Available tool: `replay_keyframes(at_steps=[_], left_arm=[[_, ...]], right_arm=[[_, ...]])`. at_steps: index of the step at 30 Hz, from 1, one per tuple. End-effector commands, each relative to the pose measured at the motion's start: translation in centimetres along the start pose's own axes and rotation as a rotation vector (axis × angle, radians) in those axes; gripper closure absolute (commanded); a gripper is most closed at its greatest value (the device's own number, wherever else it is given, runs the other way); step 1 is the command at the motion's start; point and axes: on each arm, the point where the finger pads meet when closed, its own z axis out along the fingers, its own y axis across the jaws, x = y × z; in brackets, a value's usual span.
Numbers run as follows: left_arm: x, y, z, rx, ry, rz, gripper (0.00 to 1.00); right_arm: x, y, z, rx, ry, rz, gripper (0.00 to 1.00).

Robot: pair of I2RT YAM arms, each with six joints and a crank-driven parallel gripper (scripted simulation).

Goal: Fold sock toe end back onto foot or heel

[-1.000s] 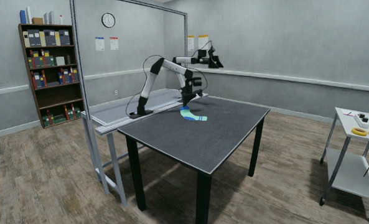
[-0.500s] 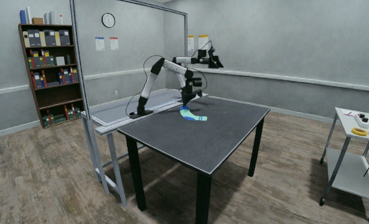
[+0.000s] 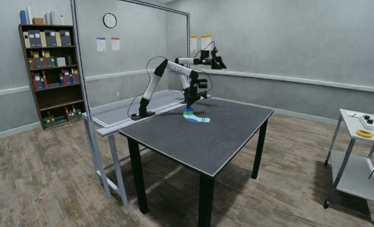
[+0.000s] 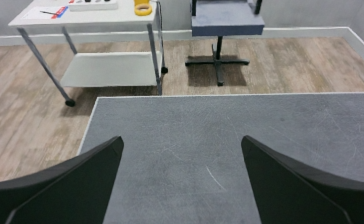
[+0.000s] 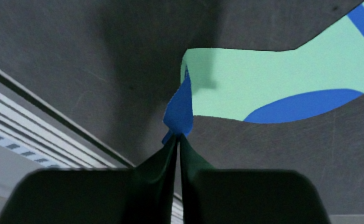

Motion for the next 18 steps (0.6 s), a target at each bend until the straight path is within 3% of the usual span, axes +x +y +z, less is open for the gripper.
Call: replay_keyframes(at_steps=[1,5,8,9,11,12,18], left_arm=[[-0.6,0.2,-0.1,-0.005,-0.015,-0.001,0.0],[-0.6,0.2,-0.1,-0.005,-0.015,-0.001,0.0],[-0.6,0.2,-0.1,-0.005,-0.015,-0.001,0.0],[-0.6,0.2,-0.1,-0.005,-0.015,-0.001,0.0],[-0.6,0.2,-0.1,-0.005,-0.015,-0.001,0.0],[-0.6,0.2,-0.1,-0.005,-0.015,-0.001,0.0],[-0.6,0.2,-0.1,-0.005,-0.015,-0.001,0.0]], right_arm=[[-0.4,-0.1,-0.3,-0.014,-0.006,-0.01,0.98],[0.2,-0.8,-0.2,-0.125,0.008,-0.025,0.98],[-0.2,-1.6,-0.1,-0.077,-0.001,0.003,0.98],[0.3,-1.2,-0.3,-0.162,0.011,-0.027,0.98],[0.3,-1.7,-0.3,-0.198,0.011,-0.028,0.98],[-0.2,-2.1,-0.1,-0.137,0.003,-0.008,0.98],[-0.4,-1.5,-0.3,-0.137,-0.001,-0.017,0.98]])
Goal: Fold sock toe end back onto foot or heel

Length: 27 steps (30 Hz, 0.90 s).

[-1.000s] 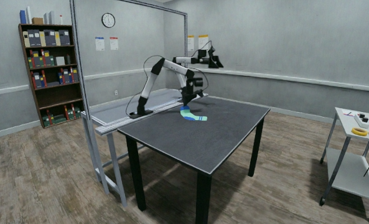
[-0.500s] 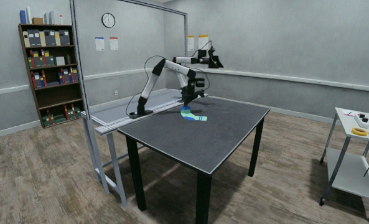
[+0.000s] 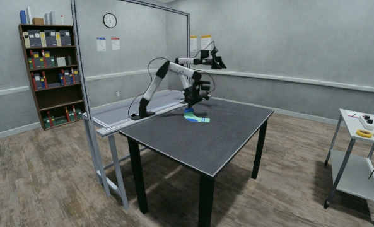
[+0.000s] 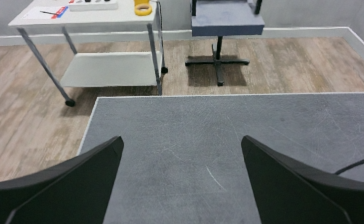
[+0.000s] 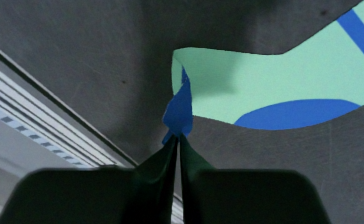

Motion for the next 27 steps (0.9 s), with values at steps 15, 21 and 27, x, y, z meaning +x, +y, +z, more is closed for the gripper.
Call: replay_keyframes(at_steps=[15,21,27], left_arm=[[-0.6,0.2,-0.1,-0.005,-0.015,-0.001,0.0],[-0.6,0.2,-0.1,-0.005,-0.015,-0.001,0.0],[-0.6,0.2,-0.1,-0.005,-0.015,-0.001,0.0]], right_arm=[[0.2,-2.0,0.3,-0.177,0.008,-0.019,0.98],[-0.7,-1.3,-0.6,-0.12,-0.026,-0.004,0.98],[-0.4,-2.0,-0.8,-0.113,-0.03,-0.011,0.98]])
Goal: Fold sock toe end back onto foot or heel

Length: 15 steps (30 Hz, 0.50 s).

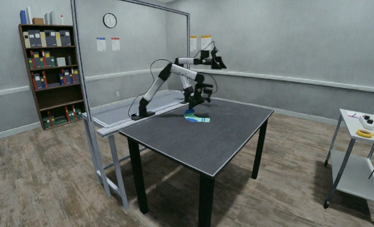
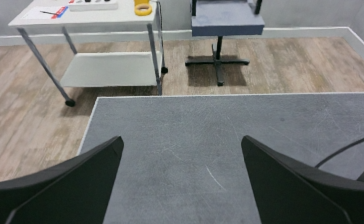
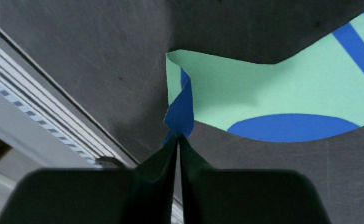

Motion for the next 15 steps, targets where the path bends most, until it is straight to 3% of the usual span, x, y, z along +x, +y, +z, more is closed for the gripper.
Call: replay_keyframes(at_steps=[1,5,6,11,12,15], left_arm=[[-0.6,0.2,-0.1,-0.005,-0.015,-0.001,0.0],[-0.6,0.2,-0.1,-0.005,-0.015,-0.001,0.0],[-0.6,0.2,-0.1,-0.005,-0.015,-0.001,0.0],[-0.6,0.2,-0.1,-0.005,-0.015,-0.001,0.0],[-0.6,0.2,-0.1,-0.005,-0.015,-0.001,0.0],[-0.6,0.2,-0.1,-0.005,-0.015,-0.001,0.0]], right_arm=[[-0.1,-0.1,-1.0,0.002,-0.021,-0.005,0.98],[-0.2,-0.1,-0.9,0.005,-0.025,-0.01,0.98],[0.0,-0.5,0.1,-0.074,-0.007,-0.022,0.98],[0.3,-2.0,0.6,-0.153,0.0,-0.018,0.98],[0.0,-2.5,0.6,-0.097,-0.004,0.005,0.98],[-0.3,-1.5,-0.3,-0.095,-0.02,-0.012,0.98]])
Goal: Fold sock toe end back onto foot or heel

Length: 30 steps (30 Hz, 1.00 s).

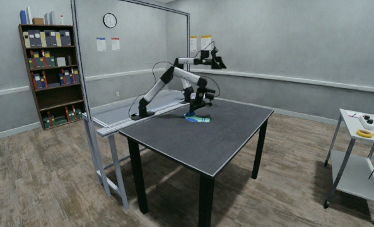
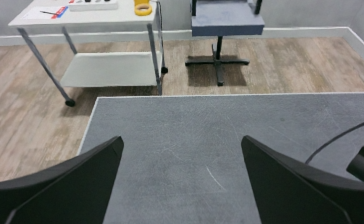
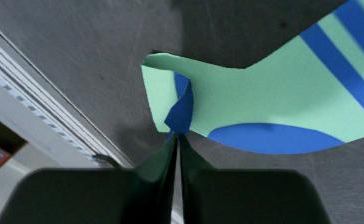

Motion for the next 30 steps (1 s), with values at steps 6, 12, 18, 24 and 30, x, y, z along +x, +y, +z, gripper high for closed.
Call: replay_keyframes(at_steps=[6,12,18,24,30], left_arm=[[-0.6,0.2,-0.1,-0.005,-0.015,-0.001,0.0],[-0.6,0.2,-0.1,-0.005,-0.015,-0.001,0.0],[-0.6,0.2,-0.1,-0.005,-0.015,-0.001,0.0],[-0.6,0.2,-0.1,-0.005,-0.015,-0.001,0.0],[-0.6,0.2,-0.1,-0.005,-0.015,-0.001,0.0]], right_arm=[[-0.7,1.7,-1.2,-0.003,-0.015,-0.046,0.98],[-0.7,1.2,-1.4,0.007,-0.021,-0.042,0.98],[-0.5,0.2,0.0,-0.058,-0.001,-0.042,0.98],[-0.3,-1.3,0.5,-0.066,0.005,-0.023,0.98],[-0.4,-0.9,0.7,-0.068,0.012,-0.035,0.98]])
